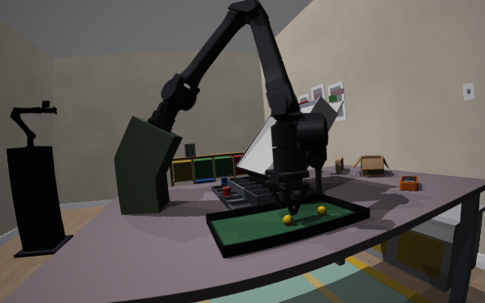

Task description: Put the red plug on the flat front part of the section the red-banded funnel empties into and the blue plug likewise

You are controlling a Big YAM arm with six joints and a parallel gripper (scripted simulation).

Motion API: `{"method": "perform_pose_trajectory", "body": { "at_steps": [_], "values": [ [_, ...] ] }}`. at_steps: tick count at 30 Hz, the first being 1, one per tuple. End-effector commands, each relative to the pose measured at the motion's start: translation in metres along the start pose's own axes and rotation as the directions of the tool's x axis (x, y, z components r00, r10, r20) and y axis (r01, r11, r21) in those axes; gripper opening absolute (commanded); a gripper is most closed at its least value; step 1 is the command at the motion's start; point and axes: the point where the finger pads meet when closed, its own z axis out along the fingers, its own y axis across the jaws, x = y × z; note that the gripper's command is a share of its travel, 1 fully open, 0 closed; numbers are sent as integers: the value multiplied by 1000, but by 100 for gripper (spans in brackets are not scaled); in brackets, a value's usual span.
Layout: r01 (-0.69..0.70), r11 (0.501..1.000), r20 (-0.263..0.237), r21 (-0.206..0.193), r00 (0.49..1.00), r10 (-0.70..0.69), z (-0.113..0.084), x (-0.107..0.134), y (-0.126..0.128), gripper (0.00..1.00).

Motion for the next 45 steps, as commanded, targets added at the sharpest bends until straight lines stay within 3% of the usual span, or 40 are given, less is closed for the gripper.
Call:
{"method": "perform_pose_trajectory", "body": {
  "at_steps": [1,33,45],
  "values": [
    [-12,1000,-12,-8,1000,12,4,1,-5,56],
    [-14,1000,-17,-13,1000,14,6,4,-1,56],
    [2,1000,5,2,1000,-2,19,-8,-3,56]
  ]
}}
